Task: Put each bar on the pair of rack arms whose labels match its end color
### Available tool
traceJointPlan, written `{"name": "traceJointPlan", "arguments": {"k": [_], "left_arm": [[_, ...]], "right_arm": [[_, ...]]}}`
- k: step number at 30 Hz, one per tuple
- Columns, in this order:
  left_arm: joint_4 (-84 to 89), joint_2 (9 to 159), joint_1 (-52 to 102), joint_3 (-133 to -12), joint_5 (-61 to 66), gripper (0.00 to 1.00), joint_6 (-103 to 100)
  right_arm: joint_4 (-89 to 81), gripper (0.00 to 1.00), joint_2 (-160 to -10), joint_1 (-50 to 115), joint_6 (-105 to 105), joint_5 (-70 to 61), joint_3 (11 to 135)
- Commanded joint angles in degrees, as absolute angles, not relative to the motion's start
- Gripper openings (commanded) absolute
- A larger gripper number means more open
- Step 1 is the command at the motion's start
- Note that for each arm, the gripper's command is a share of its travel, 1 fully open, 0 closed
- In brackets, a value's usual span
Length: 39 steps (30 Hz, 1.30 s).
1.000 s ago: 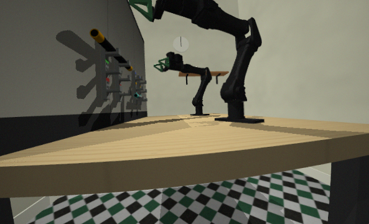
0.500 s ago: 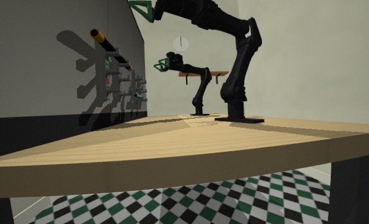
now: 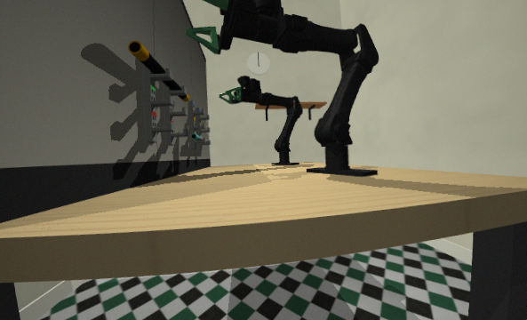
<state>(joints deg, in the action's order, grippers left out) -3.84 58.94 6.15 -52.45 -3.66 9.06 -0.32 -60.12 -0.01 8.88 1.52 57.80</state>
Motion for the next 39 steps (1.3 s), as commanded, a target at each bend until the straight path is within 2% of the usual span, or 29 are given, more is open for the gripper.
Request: {"name": "traceJointPlan", "arguments": {"k": [1, 39], "left_arm": [[-7.1, 57.1, 7.5, -51.1, -5.1, 1.0, 12.4], [-21.1, 55.8, 21.4, -38.3, -12.8, 1.0, 39.2]], "right_arm": [[-0.8, 1.0, -59.2, -0.6, 12.2, 2.7, 56.6], [2.8, 1.0, -58.2, -0.2, 37.2, 11.5, 49.0]]}}
